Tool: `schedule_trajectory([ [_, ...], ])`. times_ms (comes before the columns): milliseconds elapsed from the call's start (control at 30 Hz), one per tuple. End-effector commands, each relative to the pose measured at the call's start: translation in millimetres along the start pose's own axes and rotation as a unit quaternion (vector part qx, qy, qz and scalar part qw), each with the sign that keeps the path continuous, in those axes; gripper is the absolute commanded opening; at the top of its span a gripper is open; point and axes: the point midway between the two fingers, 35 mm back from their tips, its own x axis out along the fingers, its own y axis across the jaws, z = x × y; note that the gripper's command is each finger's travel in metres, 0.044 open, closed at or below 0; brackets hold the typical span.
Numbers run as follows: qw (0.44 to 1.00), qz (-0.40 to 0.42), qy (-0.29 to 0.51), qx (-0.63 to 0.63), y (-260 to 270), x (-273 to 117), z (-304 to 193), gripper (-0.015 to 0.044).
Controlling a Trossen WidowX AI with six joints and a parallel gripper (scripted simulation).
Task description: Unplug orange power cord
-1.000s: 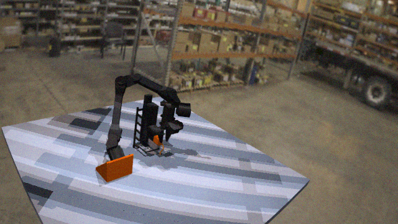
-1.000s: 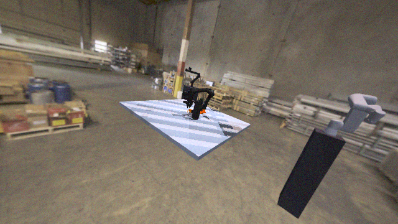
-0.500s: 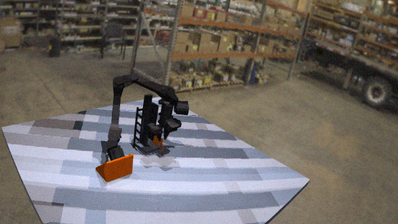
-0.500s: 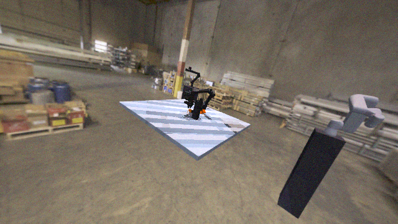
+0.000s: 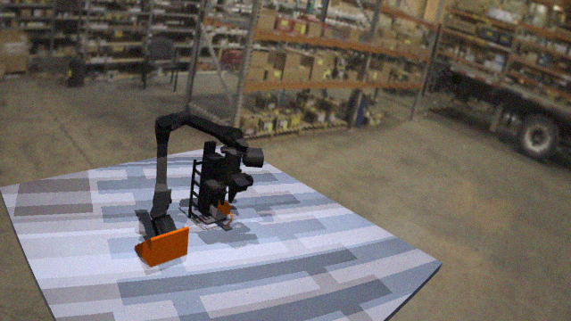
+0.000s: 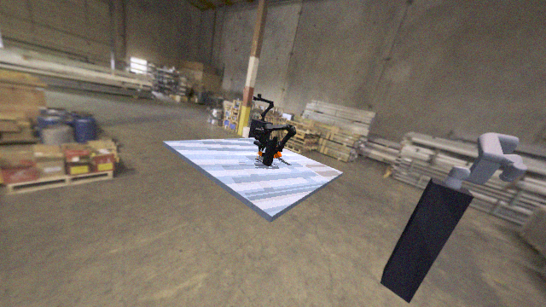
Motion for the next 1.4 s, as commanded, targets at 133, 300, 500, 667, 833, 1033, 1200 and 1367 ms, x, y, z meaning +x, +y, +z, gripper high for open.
schedule_trajectory([
  [133,1.0,0.003,0.002,0.003,-0.3,3.5,-2.5,0.016],
  [300,1.0,0.003,0.002,0.003,-0.3,10.5,-2.6,0.016],
  [500,1.0,0.001,-0.001,-0.001,0.3,7.8,-2.3,0.0068],
  [667,1.0,0.001,-0.001,-0.001,0.3,7.8,-2.3,0.0035],
  [833,1.0,0.002,-0.001,-0.001,0.5,7.8,-0.7,0.0],
  [1033,1.0,0.002,-0.001,0.0,1.5,7.5,8.0,0.0],
  [1200,1.0,0.002,-0.002,0.0,2.1,7.3,16.2,0.0],
  [1367,1.0,0.002,-0.002,0.001,2.5,7.0,24.4,0.0],
])
